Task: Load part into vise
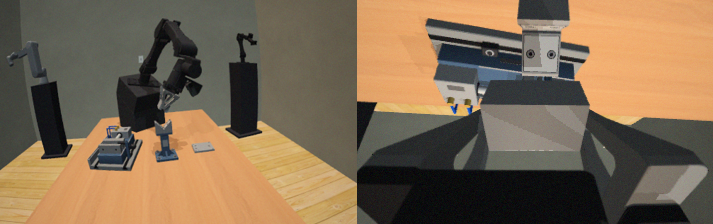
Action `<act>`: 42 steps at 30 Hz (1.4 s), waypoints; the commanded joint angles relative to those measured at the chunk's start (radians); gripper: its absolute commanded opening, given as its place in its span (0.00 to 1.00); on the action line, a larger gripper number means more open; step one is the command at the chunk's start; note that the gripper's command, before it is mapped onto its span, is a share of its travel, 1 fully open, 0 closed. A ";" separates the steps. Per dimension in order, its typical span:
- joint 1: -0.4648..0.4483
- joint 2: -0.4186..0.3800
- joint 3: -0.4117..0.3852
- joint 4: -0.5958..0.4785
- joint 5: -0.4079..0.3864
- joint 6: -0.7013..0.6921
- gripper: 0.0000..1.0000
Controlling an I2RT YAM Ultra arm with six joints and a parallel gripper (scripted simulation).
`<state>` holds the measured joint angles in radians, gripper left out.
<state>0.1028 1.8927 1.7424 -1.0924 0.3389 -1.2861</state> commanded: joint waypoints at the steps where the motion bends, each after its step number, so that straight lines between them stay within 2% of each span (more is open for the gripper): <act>1: 0.014 0.005 0.047 -0.042 0.077 0.032 0.00; 13: 0.054 0.042 0.096 -0.101 0.188 0.094 0.00; 16: 0.045 0.025 0.101 -0.108 0.196 0.102 0.00; 19: 0.065 0.070 0.110 -0.118 0.214 0.111 0.00; 22: 0.071 0.059 0.120 -0.130 0.230 0.122 0.00; 42: 0.079 0.077 0.144 -0.160 0.267 0.149 0.00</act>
